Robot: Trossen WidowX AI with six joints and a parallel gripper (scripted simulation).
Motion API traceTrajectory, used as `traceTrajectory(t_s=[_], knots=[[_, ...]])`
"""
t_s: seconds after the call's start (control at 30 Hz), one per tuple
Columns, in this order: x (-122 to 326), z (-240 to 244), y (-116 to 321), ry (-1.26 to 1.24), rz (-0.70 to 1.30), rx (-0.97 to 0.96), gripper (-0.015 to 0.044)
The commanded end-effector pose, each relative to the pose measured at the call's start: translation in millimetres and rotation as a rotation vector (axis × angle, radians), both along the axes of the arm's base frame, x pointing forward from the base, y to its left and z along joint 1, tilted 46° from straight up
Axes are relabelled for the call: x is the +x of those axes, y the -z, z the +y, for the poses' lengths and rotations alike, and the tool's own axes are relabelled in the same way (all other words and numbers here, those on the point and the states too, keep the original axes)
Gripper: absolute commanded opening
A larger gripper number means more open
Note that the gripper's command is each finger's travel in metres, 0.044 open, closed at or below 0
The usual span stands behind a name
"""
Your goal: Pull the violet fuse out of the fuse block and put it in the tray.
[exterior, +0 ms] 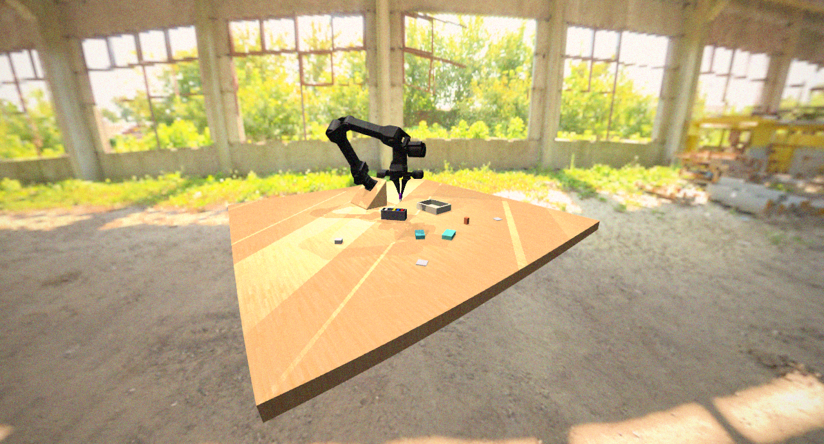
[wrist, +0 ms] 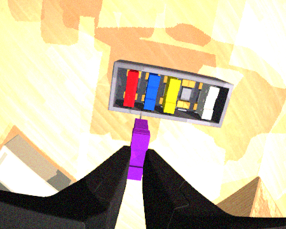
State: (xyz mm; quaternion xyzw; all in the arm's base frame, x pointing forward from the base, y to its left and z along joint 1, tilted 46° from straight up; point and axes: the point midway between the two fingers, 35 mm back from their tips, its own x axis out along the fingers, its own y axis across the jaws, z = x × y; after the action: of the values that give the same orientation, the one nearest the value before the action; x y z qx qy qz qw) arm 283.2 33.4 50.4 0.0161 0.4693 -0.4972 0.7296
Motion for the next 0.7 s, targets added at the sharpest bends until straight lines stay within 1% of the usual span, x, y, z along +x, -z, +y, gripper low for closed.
traceTrajectory(t_s=[0.0, 0.33, 0.67], knots=[[7, 20, 16, -0.001, -0.002, 0.011, 0.0000], [13, 59, 52, -0.001, -0.001, 0.015, 0.0000], [10, 96, 93, 0.001, -0.002, 0.013, 0.0000]])
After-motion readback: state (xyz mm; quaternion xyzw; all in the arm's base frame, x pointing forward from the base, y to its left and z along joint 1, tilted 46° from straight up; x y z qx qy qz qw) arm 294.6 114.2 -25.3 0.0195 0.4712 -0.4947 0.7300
